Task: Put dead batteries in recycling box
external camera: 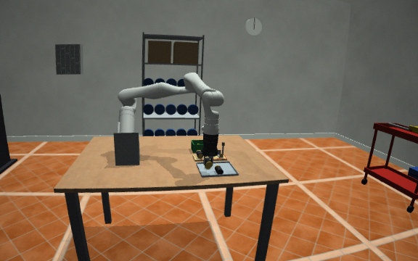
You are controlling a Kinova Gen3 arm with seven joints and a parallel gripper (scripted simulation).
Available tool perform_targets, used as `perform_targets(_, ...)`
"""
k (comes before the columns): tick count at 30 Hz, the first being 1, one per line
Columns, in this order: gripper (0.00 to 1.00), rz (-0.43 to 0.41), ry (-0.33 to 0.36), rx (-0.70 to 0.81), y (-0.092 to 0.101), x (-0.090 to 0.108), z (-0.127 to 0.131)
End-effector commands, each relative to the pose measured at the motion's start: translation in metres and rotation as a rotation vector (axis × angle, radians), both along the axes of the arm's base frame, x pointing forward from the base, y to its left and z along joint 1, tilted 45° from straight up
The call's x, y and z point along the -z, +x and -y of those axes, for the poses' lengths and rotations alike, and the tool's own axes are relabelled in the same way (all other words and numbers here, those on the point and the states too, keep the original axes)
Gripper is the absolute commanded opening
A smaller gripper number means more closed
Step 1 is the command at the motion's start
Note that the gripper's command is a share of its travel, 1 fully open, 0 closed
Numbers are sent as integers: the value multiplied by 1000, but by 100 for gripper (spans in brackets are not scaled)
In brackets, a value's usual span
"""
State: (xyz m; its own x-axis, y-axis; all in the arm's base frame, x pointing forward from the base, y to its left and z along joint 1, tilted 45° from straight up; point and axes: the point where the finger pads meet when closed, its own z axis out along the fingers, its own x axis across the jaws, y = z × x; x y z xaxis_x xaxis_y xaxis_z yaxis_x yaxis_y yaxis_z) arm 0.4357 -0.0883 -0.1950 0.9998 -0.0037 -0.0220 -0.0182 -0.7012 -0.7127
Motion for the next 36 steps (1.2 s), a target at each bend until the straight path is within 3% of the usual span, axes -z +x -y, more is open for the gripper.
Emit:
perform_targets(1,57,3,-2,2,1,-1,2)
perform_targets(6,57,3,-2,2,1,-9,10)
perform_targets(14,57,3,-2,2,2,-59,60)
perform_targets(36,57,3,-2,2,5,-72,53)
